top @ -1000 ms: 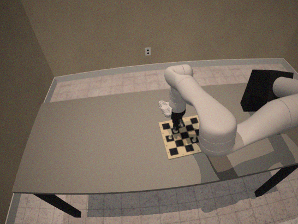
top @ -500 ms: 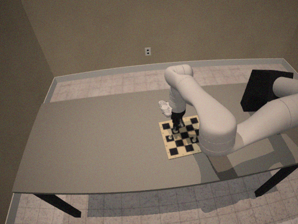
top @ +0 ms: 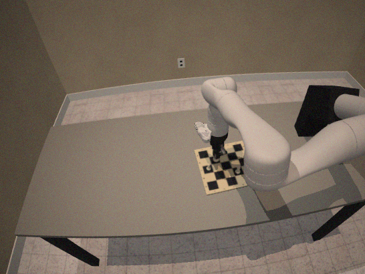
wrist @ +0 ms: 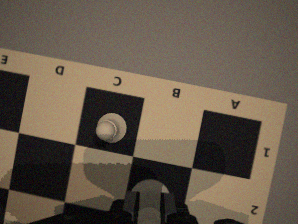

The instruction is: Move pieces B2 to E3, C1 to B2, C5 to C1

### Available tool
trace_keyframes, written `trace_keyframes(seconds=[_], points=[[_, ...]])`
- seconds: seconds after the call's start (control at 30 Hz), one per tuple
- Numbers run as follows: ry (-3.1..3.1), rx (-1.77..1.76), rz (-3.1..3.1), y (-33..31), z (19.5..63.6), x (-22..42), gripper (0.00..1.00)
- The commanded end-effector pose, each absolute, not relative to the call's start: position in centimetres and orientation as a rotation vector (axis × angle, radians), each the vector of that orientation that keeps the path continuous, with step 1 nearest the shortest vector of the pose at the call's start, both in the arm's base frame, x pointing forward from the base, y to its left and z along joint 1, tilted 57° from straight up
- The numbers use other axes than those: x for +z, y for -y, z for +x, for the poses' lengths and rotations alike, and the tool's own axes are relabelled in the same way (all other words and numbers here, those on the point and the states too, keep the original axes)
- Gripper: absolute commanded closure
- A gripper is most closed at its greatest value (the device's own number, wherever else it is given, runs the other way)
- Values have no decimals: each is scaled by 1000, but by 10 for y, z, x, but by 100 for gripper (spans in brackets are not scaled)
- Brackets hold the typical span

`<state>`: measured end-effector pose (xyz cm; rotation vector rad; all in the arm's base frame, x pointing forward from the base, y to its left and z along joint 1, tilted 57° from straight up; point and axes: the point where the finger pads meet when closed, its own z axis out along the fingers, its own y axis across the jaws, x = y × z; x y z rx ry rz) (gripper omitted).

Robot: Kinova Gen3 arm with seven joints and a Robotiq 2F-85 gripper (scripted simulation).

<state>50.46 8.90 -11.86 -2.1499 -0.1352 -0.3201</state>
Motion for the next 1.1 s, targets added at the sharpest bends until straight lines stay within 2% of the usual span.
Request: trace_keyframes(seconds=[0.0, 0.5, 0.93, 1.07], points=[[128, -330, -2153, -75, 505, -110, 100], [128, -330, -2153, -12, 491, -69, 100], [126, -328, -2154, -11, 490, -67, 100], [82, -307, -2154, -28, 482, -44, 100]])
